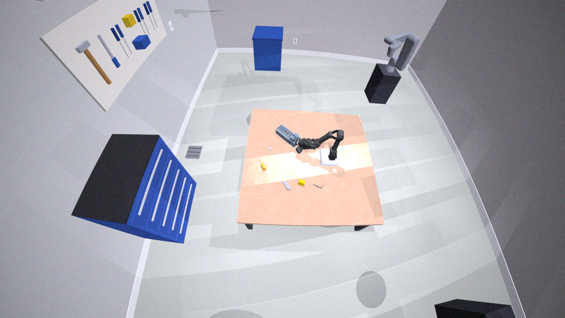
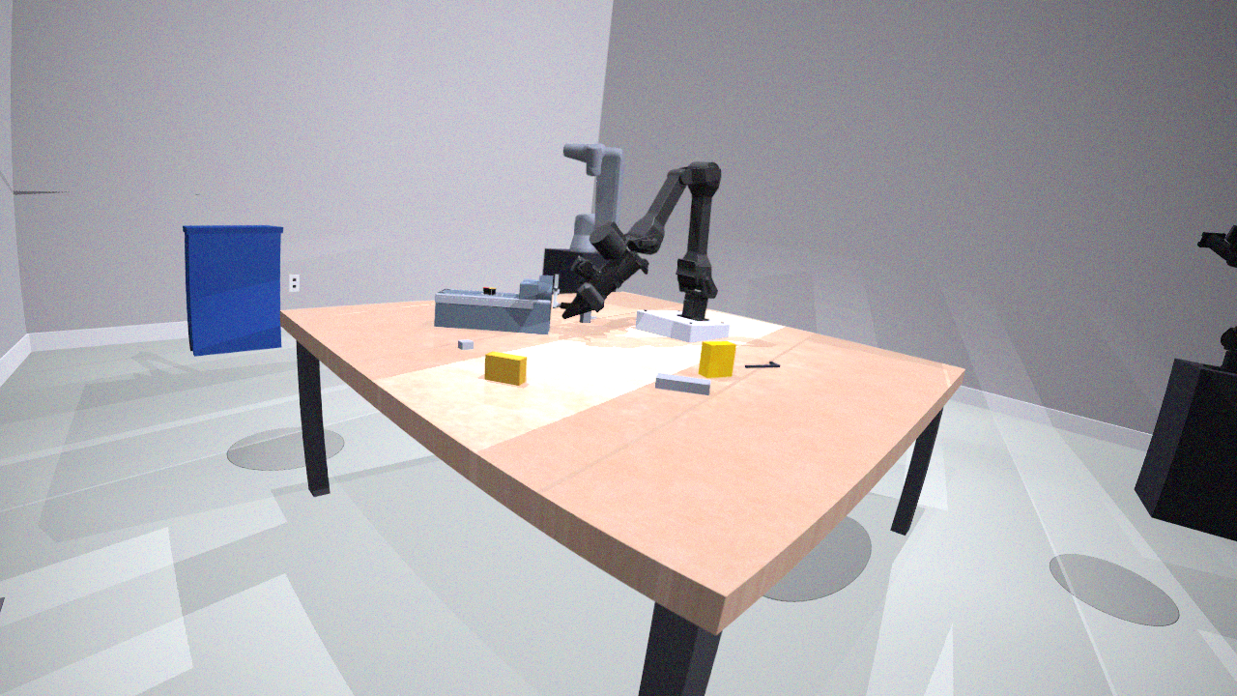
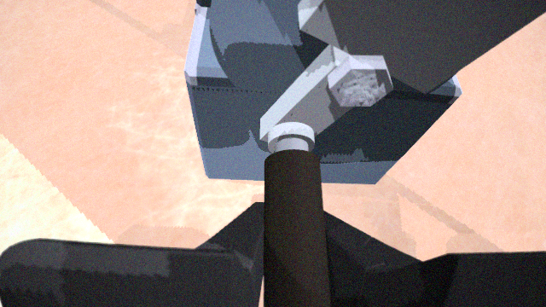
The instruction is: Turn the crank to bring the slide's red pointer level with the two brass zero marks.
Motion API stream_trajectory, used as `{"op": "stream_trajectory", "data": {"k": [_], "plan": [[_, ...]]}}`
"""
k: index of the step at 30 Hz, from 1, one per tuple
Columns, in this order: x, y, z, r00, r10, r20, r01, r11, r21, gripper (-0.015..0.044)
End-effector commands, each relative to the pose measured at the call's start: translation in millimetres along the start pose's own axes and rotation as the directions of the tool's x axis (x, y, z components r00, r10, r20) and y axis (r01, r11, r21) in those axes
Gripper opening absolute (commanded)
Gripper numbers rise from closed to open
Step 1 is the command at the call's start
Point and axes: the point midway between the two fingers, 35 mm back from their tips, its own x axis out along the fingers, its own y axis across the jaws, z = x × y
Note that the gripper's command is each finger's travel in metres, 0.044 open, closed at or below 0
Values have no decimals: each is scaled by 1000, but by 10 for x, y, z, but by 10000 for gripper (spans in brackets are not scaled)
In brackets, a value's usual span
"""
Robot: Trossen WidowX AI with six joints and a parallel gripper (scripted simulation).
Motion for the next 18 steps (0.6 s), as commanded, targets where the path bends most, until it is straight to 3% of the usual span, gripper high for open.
{"op": "stream_trajectory", "data": {"k": [1, 18], "plan": [[-31, 83, 25, 1000, 25, 8, -25, 1000, -3, 0], [-47, 103, 38, 1000, 25, 8, -25, 1000, -2, 0]]}}
